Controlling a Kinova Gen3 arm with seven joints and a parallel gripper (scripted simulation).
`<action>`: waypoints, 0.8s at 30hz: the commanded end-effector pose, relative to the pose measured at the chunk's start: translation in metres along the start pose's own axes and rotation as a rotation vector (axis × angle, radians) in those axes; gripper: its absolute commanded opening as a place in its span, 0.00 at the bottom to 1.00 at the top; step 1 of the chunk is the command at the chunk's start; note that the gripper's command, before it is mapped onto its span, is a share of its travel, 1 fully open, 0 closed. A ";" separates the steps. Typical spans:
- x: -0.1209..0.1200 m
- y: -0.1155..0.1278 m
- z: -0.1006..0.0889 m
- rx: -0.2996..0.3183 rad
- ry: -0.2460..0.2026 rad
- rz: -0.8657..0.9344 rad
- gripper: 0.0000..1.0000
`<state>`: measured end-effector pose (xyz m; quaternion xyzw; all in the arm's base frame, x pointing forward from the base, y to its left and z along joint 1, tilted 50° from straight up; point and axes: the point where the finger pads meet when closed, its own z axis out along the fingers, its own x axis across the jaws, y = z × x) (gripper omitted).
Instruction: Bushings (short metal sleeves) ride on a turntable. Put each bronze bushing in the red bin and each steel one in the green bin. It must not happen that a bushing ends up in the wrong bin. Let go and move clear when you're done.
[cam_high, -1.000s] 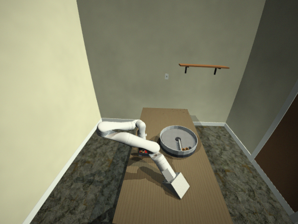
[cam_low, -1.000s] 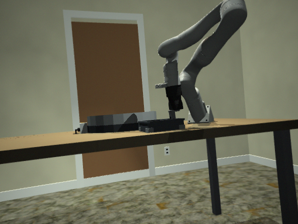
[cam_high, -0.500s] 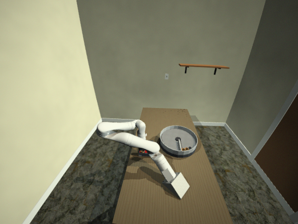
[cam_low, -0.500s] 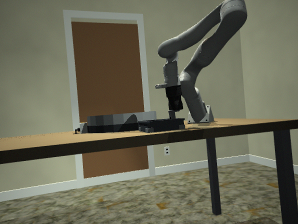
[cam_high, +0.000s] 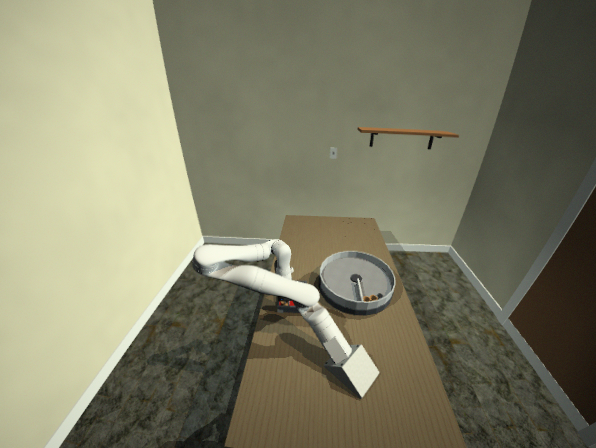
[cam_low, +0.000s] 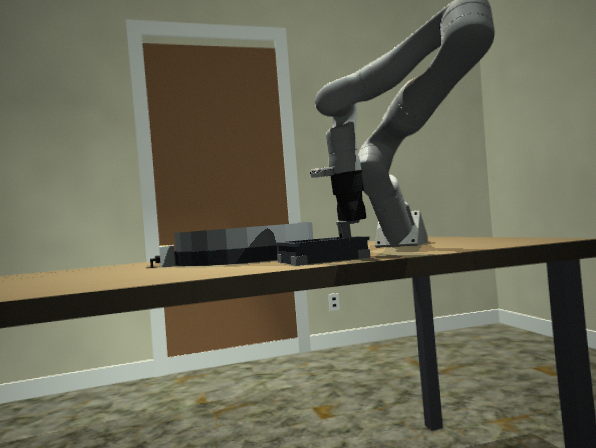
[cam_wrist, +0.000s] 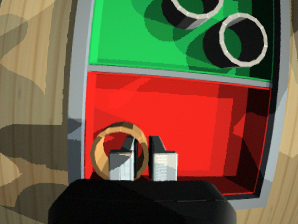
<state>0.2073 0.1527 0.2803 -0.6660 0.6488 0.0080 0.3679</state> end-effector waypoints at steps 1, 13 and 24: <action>0.001 0.000 0.001 0.100 -0.063 -0.001 0.00; 0.000 0.000 0.000 0.000 0.000 0.000 0.47; 0.000 0.000 0.000 0.000 0.000 0.000 0.47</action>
